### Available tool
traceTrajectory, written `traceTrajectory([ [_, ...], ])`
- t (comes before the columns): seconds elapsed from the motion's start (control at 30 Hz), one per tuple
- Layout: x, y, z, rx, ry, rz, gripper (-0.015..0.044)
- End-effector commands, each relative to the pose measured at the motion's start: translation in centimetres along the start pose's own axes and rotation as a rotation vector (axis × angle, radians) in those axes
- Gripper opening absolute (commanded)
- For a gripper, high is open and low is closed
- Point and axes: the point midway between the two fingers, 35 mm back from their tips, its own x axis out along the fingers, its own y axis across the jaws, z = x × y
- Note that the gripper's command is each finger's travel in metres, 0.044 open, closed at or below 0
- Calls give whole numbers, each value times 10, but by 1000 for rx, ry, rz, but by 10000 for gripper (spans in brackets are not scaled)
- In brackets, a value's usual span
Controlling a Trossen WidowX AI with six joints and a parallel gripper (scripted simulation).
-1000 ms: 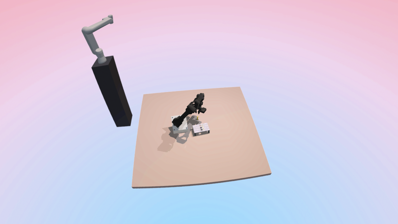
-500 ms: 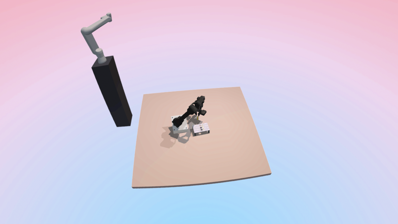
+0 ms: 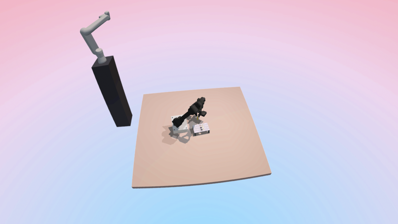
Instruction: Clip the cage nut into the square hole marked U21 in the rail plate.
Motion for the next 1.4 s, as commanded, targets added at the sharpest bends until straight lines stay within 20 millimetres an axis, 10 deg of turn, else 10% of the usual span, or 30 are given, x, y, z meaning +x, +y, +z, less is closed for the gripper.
traceTrajectory([
  [0.0, 6, 1, -3, -9, 11, -2, 120],
  [1.37, 9, 1, -4, -9, 12, -2, 120],
])
